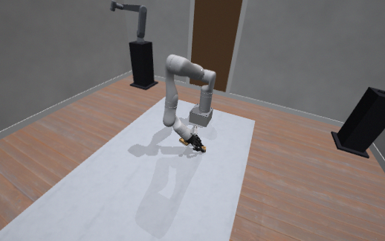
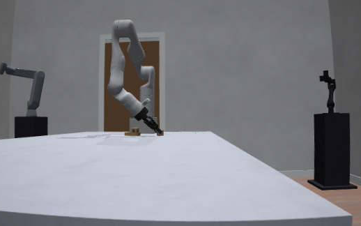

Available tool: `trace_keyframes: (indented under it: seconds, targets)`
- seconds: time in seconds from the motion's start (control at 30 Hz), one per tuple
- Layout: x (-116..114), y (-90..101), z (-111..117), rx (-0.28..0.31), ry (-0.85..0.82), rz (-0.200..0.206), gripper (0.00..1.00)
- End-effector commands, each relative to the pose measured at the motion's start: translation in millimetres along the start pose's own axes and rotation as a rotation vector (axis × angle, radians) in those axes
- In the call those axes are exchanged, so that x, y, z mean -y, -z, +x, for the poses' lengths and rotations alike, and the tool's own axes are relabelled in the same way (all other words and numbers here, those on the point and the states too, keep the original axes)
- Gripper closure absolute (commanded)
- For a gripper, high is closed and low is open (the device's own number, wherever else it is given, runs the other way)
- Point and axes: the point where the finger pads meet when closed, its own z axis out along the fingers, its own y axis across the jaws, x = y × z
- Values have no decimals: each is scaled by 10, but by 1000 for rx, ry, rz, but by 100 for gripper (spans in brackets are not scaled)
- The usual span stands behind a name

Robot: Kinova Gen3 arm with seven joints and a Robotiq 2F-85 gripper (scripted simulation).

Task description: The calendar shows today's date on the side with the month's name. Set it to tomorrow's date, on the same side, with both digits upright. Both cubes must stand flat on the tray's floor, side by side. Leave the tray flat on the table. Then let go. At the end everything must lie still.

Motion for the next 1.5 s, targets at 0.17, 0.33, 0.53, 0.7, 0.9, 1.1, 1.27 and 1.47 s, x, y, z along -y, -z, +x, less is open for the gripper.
trace_keyframes:
  seconds: [0.17,0.33,0.53,0.7,0.9,1.1,1.27,1.47]
  targets:
    - [-5,5,3,0,1,-1,66]
    - [-5,5,3,0,1,-1,62]
    - [-5,5,3,0,1,-1,54]
    - [-5,5,3,0,1,-1,33]
    - [-5,5,3,0,1,-1,33]
    - [-5,5,3,0,1,-1,33]
    - [-5,11,9,0,1,-1,33]
    - [-5,55,54,0,1,-1,33]
